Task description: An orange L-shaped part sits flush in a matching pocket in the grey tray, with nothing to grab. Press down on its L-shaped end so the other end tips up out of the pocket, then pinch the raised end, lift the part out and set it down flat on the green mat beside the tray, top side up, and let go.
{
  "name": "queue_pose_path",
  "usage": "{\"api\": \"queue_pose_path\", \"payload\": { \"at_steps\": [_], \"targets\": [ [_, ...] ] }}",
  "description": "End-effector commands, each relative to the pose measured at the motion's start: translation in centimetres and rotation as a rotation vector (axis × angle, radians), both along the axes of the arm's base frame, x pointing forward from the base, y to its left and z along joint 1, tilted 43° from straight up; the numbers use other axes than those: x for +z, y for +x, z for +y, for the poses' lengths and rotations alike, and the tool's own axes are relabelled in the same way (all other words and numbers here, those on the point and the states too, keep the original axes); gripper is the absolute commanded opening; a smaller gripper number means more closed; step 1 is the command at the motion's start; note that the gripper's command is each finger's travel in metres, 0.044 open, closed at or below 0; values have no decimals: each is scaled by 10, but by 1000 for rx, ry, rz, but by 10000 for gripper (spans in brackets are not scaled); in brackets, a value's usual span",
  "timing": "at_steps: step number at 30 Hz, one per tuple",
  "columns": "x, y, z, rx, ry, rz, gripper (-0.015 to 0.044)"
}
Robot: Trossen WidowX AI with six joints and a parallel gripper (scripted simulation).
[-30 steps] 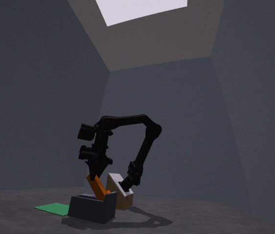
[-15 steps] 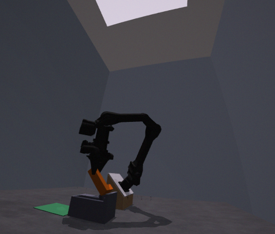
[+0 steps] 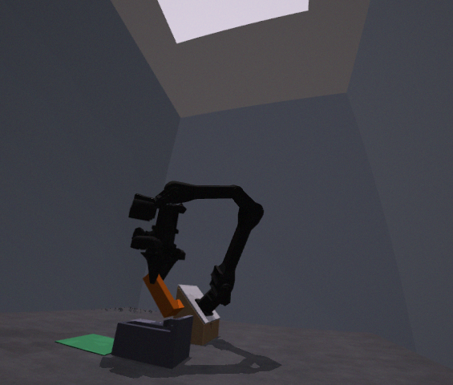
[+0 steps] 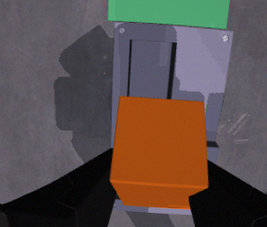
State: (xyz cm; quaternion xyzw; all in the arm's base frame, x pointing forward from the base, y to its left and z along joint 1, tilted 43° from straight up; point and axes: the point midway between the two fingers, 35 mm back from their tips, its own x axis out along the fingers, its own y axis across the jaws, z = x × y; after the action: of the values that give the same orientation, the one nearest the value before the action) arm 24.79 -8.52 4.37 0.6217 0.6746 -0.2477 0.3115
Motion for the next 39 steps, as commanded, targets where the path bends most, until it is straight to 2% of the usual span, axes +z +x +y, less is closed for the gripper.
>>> {"api": "queue_pose_path", "payload": {
  "at_steps": [1,31,39],
  "targets": [
    [-10,1,-12,-2,-9,-5,0],
    [-103,4,-112,-2,-17,-8,0],
    [-110,4,-118,-2,-17,-8,0]
  ]
}}
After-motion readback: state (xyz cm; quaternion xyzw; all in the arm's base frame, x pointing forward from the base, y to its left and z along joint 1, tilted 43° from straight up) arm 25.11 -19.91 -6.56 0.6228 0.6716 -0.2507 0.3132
